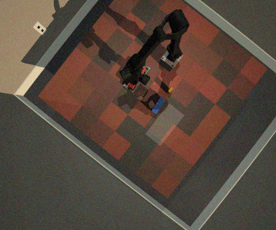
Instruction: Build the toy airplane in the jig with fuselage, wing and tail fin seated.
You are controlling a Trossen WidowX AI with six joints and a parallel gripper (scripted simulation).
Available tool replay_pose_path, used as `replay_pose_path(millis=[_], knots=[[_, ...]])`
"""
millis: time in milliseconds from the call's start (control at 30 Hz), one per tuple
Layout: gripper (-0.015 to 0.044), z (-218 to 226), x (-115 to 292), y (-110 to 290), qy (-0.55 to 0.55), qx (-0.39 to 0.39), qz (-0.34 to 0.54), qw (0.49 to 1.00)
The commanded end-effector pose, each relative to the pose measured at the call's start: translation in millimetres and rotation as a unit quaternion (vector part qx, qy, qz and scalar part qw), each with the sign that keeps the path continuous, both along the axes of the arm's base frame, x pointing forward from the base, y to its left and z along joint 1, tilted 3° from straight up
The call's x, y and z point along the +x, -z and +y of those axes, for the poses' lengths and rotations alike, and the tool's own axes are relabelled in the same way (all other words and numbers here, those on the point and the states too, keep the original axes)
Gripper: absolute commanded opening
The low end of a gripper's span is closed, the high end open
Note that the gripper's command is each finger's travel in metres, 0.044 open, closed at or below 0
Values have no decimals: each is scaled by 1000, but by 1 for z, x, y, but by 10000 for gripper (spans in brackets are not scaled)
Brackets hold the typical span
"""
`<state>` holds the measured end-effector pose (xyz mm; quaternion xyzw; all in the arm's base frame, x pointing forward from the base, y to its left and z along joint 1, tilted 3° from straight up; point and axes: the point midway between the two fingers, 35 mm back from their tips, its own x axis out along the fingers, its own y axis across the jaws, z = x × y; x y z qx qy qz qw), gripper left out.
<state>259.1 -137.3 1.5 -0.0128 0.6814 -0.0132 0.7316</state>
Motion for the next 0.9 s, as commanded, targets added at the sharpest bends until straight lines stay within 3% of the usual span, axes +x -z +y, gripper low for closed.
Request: replay_pose_path(millis=[0,533,733,867], knots=[[17,0,0,-1,0,0,0,1000],[437,0,0,-1,0,0,0,1000],[440,0,1,-3,0,0,-1,1000],[440,-1,1,-62,0,0,-2,1000]])
